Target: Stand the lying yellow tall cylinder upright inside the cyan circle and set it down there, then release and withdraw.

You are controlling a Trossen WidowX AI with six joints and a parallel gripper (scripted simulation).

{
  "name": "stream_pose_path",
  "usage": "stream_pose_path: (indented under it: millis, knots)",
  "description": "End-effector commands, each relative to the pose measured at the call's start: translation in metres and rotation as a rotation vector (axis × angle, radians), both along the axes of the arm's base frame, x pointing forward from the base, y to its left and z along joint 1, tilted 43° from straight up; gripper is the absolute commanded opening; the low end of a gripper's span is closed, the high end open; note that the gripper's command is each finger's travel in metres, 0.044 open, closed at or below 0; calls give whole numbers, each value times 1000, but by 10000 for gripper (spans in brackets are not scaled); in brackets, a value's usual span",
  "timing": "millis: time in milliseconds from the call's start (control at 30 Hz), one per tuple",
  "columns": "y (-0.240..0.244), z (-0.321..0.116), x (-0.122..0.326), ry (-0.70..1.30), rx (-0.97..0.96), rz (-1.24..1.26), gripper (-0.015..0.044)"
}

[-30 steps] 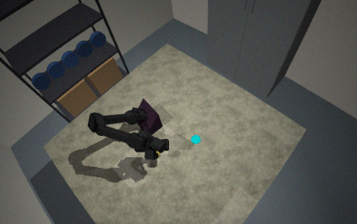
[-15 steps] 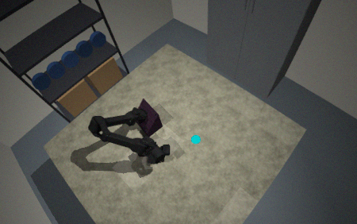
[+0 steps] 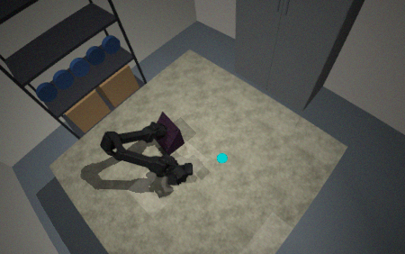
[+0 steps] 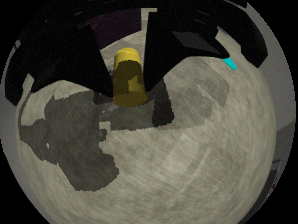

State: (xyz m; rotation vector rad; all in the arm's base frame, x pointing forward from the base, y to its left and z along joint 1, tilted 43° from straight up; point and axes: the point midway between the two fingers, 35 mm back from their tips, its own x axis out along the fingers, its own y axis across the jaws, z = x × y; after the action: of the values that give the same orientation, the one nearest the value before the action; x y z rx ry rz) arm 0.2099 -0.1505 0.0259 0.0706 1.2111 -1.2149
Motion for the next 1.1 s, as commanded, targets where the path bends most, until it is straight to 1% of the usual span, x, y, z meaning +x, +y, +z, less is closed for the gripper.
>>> stream_pose_path:
  millis: [0,533,1067]
  knots:
    - [7,8,6,-13,2,1,105]
    - [40,42,16,-13,9,1,105]
    - [70,78,16,-11,0,0,105]
